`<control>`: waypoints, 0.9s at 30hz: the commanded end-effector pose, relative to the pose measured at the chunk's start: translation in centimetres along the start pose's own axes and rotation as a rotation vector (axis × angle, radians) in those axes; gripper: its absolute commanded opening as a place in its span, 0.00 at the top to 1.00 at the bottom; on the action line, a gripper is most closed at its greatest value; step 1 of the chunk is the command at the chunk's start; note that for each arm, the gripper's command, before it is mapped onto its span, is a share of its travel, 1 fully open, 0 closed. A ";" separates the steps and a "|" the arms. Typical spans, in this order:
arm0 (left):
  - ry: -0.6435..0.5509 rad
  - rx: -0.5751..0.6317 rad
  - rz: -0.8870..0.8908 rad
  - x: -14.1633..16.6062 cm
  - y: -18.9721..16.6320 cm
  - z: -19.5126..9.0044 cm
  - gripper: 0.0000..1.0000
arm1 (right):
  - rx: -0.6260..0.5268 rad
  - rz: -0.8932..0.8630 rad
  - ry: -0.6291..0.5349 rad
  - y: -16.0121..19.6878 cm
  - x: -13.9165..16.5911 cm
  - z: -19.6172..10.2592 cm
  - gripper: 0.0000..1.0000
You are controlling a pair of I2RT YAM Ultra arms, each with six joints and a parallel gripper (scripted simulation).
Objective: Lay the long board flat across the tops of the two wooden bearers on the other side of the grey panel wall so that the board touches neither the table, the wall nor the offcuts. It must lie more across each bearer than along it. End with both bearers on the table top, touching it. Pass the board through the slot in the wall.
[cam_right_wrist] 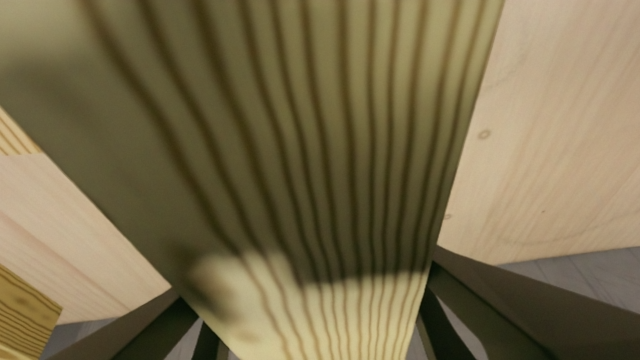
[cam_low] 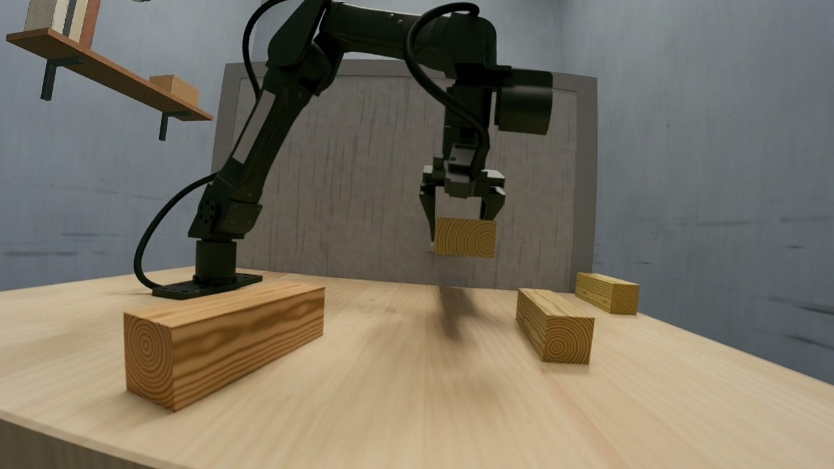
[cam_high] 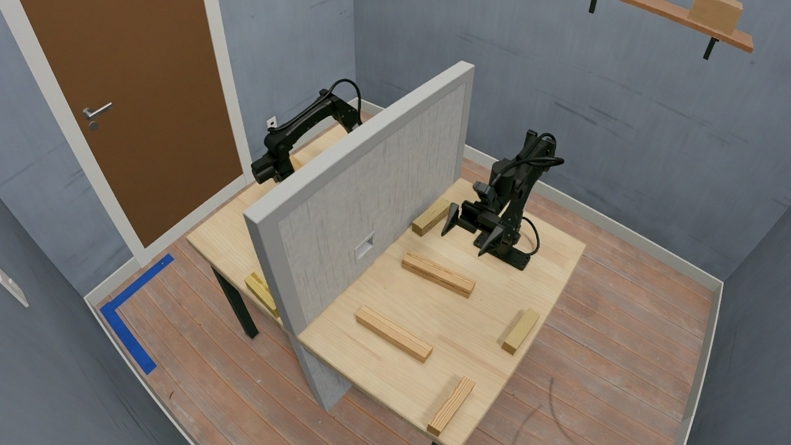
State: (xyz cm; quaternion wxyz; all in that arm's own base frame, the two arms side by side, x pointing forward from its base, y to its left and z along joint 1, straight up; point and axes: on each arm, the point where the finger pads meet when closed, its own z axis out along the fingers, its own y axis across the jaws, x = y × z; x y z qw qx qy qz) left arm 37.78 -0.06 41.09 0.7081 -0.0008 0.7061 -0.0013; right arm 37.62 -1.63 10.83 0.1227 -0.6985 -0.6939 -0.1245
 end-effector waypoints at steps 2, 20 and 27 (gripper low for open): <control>-0.066 -0.011 -0.011 -3.0 0.3 -1.4 0.00 | -0.063 -0.026 0.033 0.1 2.3 -2.5 1.00; -0.066 -0.011 -0.011 -3.0 0.3 -1.4 0.00 | -0.076 -0.029 0.034 0.6 3.2 -1.8 1.00; -0.066 -0.011 -0.011 -3.0 0.3 -1.4 0.00 | -0.083 -0.030 0.034 0.6 3.7 -1.7 1.00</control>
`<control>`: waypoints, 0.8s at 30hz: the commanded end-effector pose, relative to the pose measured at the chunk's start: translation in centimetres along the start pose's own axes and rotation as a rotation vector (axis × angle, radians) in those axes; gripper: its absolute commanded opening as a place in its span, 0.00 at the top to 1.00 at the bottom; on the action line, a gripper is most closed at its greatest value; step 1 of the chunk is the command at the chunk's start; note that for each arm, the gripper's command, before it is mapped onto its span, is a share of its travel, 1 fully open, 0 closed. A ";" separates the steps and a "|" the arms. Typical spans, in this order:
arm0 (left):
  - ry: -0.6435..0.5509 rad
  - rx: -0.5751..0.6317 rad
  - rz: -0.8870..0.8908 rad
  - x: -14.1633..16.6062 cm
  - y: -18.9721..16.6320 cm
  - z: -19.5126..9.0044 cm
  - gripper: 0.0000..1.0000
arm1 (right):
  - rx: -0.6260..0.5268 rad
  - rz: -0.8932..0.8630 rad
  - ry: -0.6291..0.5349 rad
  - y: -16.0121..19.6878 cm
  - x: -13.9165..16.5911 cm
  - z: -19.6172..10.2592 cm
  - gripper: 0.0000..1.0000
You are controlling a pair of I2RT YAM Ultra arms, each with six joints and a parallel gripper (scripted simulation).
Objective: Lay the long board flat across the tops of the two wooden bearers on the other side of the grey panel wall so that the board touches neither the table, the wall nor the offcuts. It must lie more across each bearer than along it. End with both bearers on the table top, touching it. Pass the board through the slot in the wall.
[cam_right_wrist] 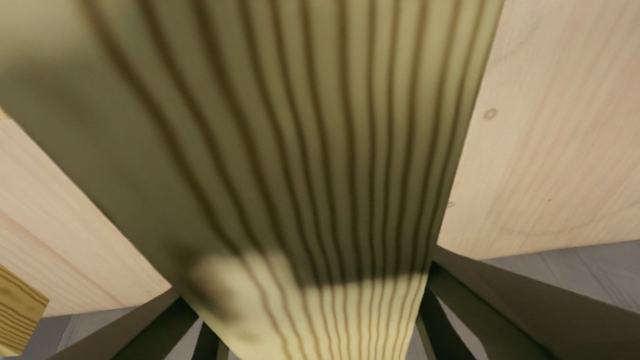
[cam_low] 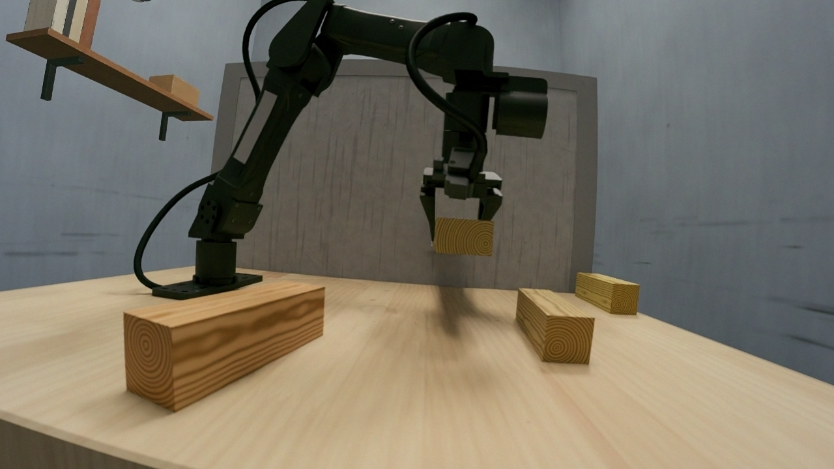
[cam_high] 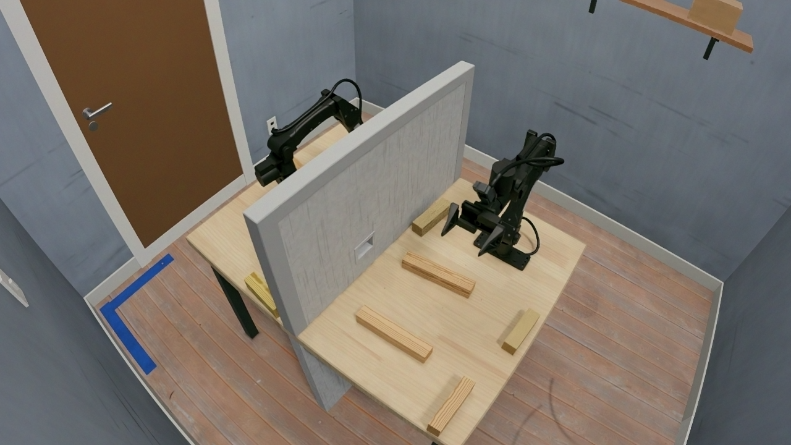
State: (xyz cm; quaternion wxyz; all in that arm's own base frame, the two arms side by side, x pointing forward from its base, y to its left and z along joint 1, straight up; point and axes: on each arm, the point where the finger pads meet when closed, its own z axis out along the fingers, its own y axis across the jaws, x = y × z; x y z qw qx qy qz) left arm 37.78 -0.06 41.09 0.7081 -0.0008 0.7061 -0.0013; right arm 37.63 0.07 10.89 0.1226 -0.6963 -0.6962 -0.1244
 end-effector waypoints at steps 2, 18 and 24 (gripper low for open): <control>-0.066 -0.011 -0.011 -3.0 0.3 -1.4 0.00 | -0.063 -0.015 0.038 0.2 2.2 -2.0 1.00; -0.066 -0.011 -0.011 -3.0 0.3 -1.4 0.00 | -0.087 -0.024 0.036 0.8 3.0 -1.8 1.00; -0.066 -0.011 -0.011 -3.0 0.3 -1.4 0.00 | -0.080 -0.026 0.037 0.6 3.6 -2.4 1.00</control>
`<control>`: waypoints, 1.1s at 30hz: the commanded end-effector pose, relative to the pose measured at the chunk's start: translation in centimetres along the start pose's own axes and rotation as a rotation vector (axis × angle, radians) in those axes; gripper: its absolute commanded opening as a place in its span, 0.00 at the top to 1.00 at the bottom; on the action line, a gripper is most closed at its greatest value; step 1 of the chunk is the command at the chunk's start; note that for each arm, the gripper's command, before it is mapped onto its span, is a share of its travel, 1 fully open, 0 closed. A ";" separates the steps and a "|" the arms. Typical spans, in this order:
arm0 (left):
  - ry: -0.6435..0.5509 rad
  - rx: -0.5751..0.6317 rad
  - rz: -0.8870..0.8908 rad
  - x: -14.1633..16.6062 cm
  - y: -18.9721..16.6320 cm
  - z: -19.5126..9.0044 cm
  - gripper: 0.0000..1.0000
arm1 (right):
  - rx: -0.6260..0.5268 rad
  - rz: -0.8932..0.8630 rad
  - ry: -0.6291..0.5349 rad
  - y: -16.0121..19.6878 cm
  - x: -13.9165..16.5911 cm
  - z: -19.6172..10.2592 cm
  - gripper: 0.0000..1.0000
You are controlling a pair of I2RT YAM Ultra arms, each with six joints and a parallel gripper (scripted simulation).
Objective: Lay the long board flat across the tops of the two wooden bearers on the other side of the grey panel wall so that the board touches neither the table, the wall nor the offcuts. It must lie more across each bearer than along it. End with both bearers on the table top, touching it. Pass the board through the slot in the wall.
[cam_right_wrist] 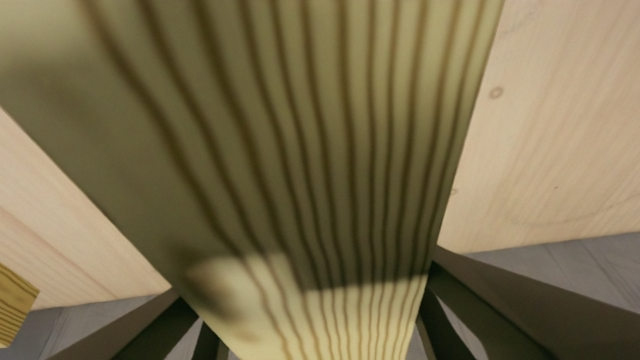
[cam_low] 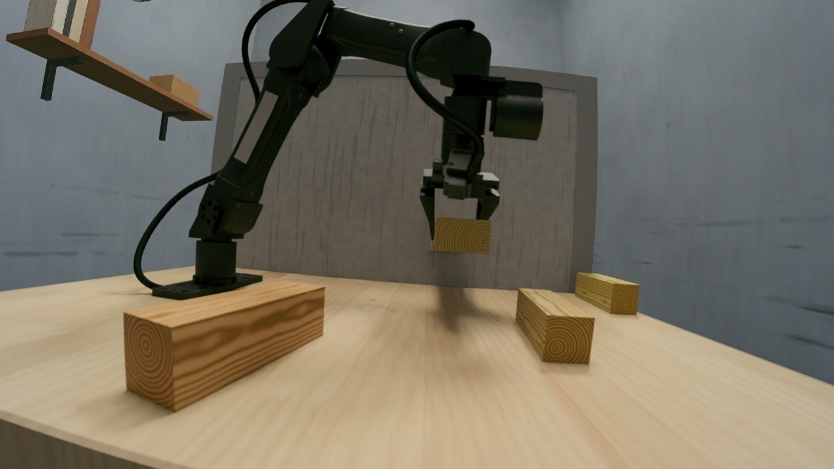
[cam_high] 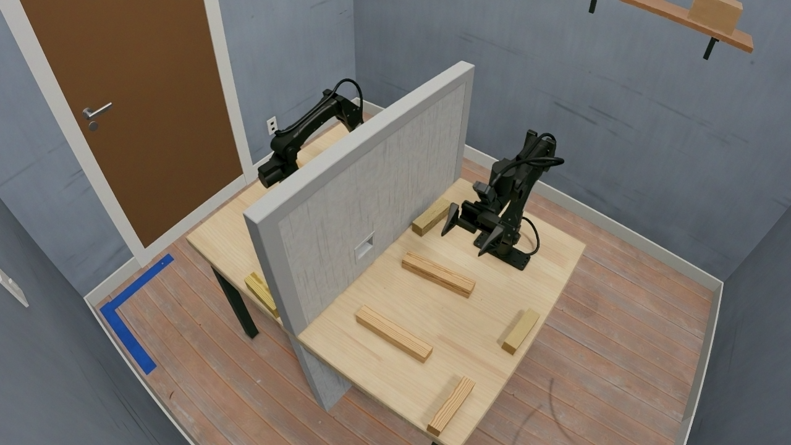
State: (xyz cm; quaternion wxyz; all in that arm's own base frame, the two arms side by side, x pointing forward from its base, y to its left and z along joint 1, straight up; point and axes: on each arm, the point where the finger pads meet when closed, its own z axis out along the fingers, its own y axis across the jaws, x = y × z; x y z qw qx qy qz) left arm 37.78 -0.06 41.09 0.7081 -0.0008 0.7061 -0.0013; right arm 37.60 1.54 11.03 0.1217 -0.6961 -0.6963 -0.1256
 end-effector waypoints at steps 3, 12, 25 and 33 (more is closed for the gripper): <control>-0.066 -0.011 -0.011 -3.0 0.3 -1.4 0.00 | -0.071 -0.018 0.038 0.7 1.9 -1.8 1.00; -0.066 -0.011 -0.011 -3.0 0.3 -1.4 0.00 | -0.062 -0.019 0.040 0.4 2.7 -1.8 1.00; -0.066 -0.011 -0.011 -3.0 0.3 -1.4 0.00 | -0.097 -0.030 0.039 1.2 3.5 -2.2 1.00; -0.066 -0.011 -0.011 -3.0 0.3 -1.4 0.00 | -0.075 -0.023 0.041 0.7 3.8 -1.2 1.00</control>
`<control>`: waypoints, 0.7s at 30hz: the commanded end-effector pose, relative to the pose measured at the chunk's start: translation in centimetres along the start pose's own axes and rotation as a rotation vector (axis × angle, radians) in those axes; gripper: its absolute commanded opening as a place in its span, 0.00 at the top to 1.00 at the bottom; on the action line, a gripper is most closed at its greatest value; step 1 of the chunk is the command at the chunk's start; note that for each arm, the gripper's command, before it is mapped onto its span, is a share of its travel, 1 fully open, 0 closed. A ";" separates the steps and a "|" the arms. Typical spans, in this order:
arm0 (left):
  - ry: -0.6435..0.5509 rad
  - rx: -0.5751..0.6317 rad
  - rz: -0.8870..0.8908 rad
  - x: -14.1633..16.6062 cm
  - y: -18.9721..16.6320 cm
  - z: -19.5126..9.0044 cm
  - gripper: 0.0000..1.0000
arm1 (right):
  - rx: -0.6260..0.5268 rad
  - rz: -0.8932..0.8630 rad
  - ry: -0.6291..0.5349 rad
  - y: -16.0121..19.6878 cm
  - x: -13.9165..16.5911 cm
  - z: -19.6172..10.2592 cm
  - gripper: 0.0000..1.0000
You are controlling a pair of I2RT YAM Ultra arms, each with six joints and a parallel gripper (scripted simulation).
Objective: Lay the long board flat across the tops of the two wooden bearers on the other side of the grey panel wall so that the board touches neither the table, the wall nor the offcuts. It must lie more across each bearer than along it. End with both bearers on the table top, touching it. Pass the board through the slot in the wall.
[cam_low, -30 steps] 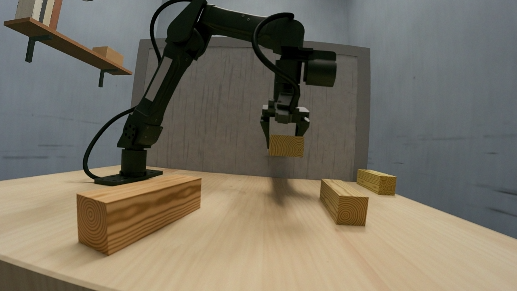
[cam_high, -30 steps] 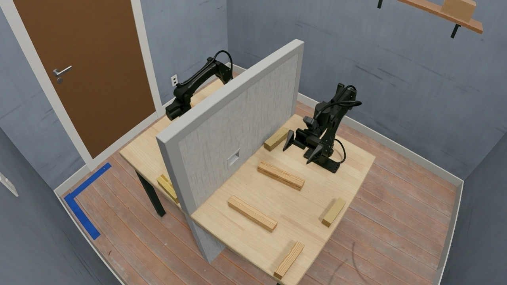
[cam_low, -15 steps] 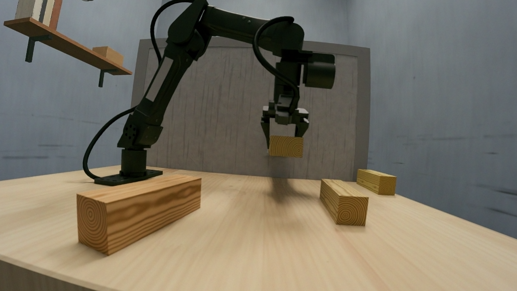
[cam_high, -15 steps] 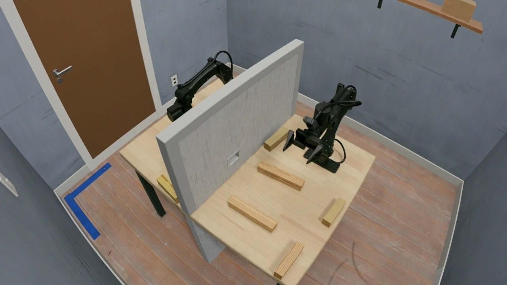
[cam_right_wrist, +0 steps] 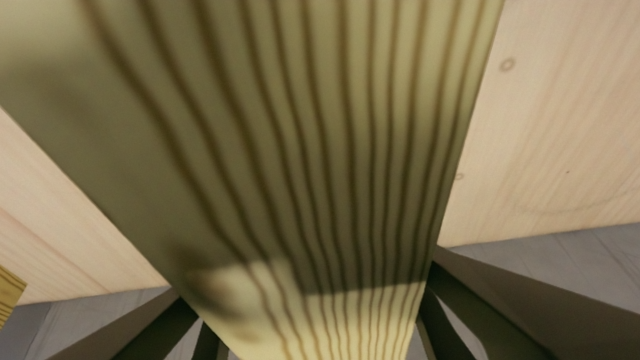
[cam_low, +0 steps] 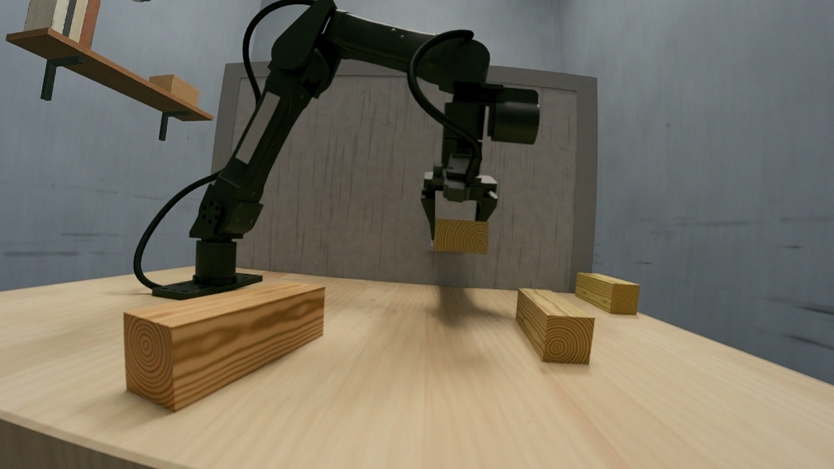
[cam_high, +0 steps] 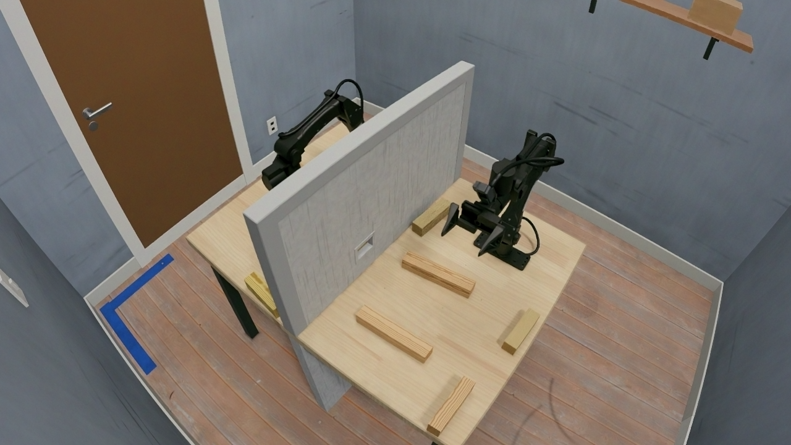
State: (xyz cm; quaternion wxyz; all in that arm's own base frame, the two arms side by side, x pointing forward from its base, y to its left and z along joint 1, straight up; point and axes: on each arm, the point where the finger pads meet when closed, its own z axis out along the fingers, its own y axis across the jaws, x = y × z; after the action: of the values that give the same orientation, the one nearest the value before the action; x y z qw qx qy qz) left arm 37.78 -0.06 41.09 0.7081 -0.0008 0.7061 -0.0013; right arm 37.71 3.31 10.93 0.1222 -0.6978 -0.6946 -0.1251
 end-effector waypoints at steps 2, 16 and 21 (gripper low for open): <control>-0.066 -0.011 -0.011 -3.0 0.3 -1.4 0.00 | -0.057 -0.024 0.043 0.1 2.2 -1.9 1.00; -0.066 -0.011 -0.011 -3.0 0.3 -1.4 0.00 | -0.096 -0.037 0.043 1.1 3.5 -2.5 1.00; -0.066 -0.011 -0.011 -3.0 0.3 -1.4 0.00 | -0.073 -0.028 0.045 0.8 3.3 -1.5 1.00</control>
State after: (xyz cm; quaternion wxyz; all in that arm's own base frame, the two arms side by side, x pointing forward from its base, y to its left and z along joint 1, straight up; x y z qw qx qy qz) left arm 37.78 -0.06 41.09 0.7081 -0.0008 0.7061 -0.0013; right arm 37.65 4.74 10.92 0.1233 -0.6952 -0.6972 -0.1240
